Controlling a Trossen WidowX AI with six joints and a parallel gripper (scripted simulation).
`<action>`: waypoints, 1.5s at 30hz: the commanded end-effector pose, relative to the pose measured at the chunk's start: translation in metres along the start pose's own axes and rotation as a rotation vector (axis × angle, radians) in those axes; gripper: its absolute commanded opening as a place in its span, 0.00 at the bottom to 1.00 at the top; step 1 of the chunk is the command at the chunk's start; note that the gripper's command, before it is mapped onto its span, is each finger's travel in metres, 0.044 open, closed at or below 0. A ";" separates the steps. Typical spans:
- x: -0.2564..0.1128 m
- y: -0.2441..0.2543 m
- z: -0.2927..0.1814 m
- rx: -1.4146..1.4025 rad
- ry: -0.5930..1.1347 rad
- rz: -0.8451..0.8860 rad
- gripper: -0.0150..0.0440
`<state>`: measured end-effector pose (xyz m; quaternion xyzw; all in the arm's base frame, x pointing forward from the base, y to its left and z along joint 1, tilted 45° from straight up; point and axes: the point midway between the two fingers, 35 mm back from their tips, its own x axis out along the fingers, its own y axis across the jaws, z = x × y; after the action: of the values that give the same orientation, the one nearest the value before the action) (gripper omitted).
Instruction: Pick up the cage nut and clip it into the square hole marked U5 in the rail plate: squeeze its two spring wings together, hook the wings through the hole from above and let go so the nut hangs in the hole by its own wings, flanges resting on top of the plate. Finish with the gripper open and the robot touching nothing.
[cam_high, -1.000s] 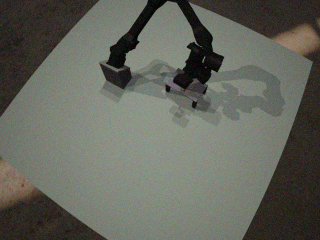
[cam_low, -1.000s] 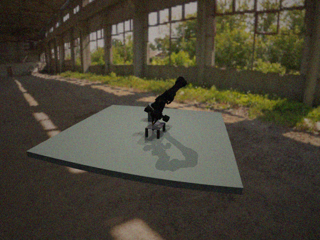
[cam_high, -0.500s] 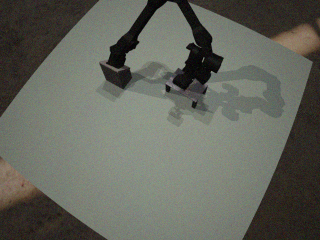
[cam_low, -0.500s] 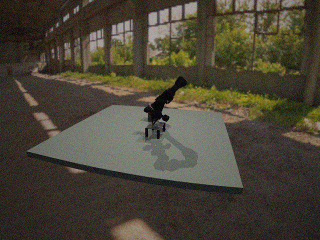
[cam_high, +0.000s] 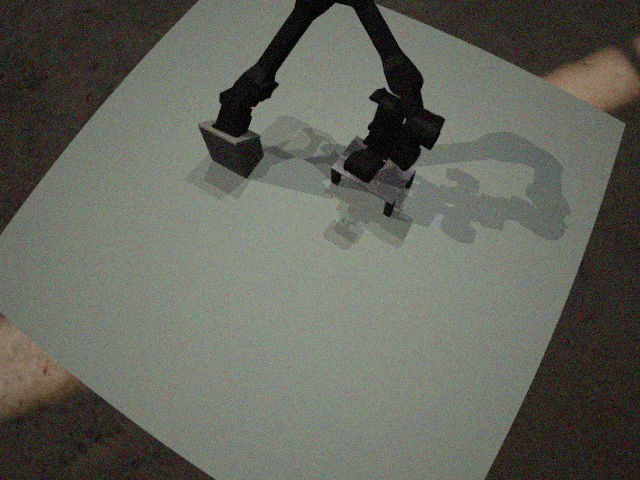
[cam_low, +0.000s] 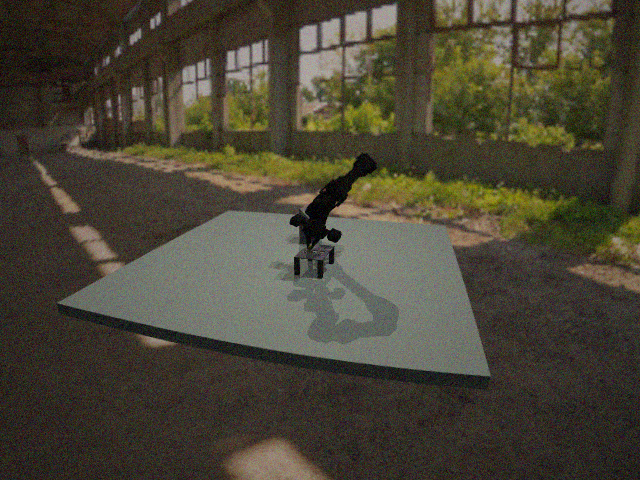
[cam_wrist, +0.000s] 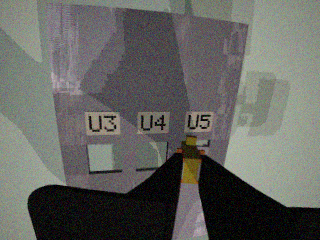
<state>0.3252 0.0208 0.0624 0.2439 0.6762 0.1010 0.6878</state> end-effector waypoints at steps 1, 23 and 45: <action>0.000 -0.002 0.001 0.000 -0.002 0.023 0.30; 0.000 -0.004 0.001 -0.001 -0.003 0.072 0.30; 0.001 -0.006 0.001 -0.002 -0.002 0.124 0.30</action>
<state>0.3244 0.0169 0.0590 0.2812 0.6615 0.1396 0.6811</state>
